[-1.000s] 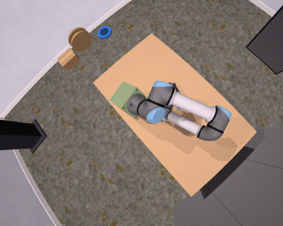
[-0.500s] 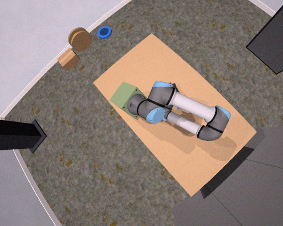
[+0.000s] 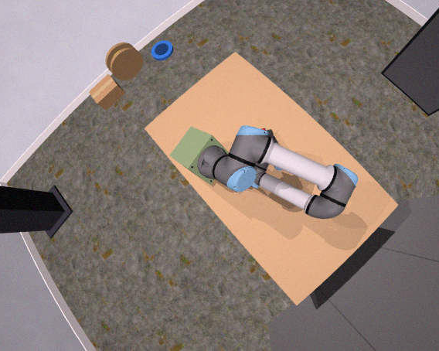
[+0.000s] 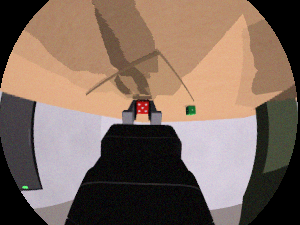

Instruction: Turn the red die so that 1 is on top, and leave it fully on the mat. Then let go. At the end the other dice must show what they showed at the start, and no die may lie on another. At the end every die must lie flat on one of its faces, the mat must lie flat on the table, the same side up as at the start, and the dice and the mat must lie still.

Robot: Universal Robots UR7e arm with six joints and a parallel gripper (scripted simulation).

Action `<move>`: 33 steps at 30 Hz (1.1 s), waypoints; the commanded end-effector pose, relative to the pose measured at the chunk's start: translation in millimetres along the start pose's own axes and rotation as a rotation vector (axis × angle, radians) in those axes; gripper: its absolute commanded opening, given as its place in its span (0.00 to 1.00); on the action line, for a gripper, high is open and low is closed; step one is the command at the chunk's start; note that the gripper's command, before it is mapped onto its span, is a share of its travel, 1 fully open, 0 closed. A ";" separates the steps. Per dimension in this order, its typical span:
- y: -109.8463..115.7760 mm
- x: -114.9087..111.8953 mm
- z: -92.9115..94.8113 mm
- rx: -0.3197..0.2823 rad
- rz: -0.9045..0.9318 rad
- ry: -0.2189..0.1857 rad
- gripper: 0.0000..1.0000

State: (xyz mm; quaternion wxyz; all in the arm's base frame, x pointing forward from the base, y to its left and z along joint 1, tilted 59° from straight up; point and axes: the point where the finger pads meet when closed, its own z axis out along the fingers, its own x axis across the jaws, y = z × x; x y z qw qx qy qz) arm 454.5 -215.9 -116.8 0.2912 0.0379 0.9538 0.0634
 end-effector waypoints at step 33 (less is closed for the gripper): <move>0.4 -0.2 -0.1 0.000 -0.001 0.000 0.64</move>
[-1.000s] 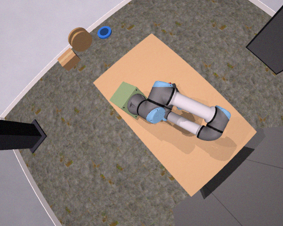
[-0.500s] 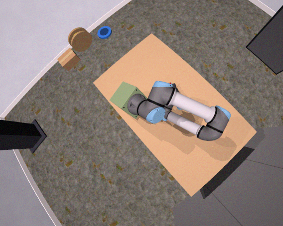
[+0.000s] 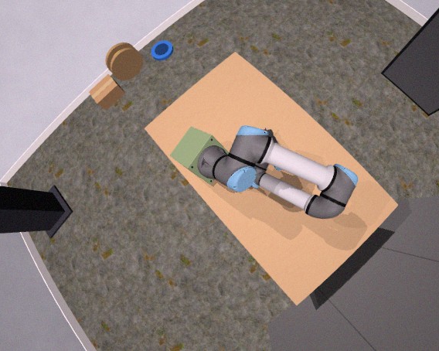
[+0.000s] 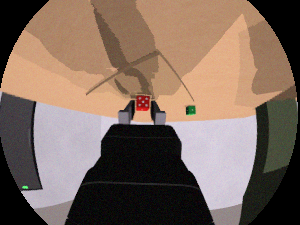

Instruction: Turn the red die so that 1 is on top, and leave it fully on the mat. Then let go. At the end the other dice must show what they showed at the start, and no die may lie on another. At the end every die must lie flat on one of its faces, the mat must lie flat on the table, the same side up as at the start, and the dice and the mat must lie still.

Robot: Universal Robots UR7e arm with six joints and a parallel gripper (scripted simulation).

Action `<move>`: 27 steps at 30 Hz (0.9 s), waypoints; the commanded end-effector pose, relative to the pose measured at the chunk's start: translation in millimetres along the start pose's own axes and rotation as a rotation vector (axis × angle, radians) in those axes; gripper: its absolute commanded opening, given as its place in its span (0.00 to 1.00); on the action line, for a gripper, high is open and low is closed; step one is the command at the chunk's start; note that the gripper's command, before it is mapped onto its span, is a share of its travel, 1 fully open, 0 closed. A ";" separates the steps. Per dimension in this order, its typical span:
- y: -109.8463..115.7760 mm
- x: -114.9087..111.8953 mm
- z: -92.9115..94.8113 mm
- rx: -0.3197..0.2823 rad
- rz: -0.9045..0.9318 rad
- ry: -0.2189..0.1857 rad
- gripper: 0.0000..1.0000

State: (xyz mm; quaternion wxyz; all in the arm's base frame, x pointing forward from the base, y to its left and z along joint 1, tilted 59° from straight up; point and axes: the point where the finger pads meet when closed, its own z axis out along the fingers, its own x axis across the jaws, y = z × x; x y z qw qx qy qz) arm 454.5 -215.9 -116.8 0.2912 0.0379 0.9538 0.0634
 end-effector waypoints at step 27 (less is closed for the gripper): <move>0.4 -0.2 -0.1 0.000 -0.001 0.000 0.70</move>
